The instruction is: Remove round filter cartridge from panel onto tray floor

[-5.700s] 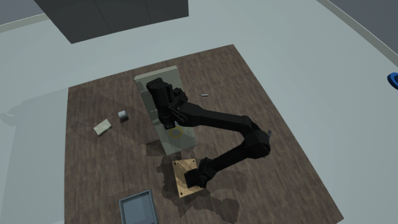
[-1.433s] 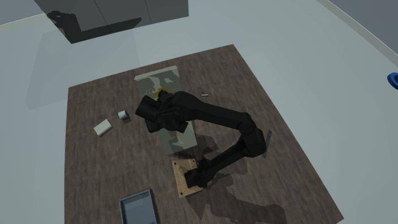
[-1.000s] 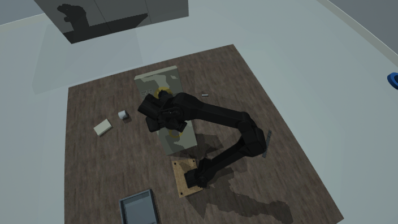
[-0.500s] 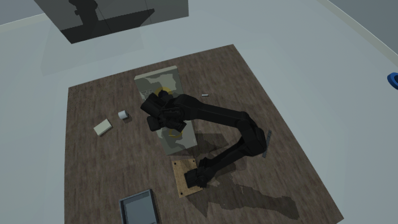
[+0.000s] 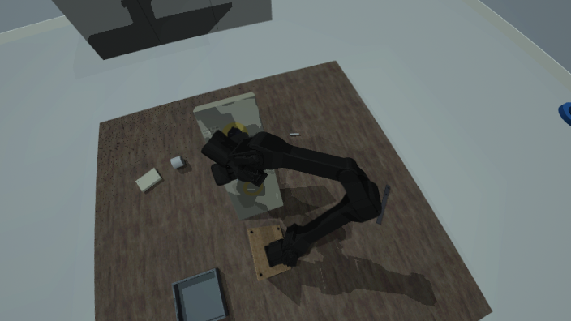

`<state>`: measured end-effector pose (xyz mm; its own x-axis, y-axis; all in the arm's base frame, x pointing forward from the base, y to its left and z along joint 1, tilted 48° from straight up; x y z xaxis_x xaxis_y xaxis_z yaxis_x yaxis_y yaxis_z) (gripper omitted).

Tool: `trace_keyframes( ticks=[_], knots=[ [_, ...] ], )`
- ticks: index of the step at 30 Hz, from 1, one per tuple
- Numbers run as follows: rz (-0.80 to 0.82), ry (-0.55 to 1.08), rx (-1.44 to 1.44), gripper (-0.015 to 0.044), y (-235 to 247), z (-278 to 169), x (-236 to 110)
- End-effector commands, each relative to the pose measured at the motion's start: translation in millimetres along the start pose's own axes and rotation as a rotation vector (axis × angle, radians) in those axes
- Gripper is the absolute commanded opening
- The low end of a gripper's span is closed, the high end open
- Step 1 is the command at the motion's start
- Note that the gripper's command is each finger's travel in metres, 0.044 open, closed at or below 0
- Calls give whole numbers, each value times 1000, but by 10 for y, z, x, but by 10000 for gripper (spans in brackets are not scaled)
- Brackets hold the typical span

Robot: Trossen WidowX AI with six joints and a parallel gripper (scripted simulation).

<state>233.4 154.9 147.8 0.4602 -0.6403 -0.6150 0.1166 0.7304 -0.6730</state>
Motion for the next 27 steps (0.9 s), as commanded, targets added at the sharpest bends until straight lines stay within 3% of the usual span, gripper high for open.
trace_keyframes(
  ticks=[1,6,22,27],
  knots=[
    [4,-3,7,0,16,96,-46],
    [6,-5,6,0,31,180,-119],
    [36,-31,-9,0,20,199,-966],
    [32,-25,-6,0,195,198,-951]
  ],
)
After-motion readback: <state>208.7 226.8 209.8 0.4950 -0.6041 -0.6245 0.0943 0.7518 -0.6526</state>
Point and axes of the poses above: the point midway between the two fingers, 35 mm back from their tips, its own x axis out along the fingers, its own y axis across the jaws, z = x × y, the point moved 8 cm from there along -x, back along the fingers, and after that the axes turned 9 degrees about x, right-handed, at the moved point
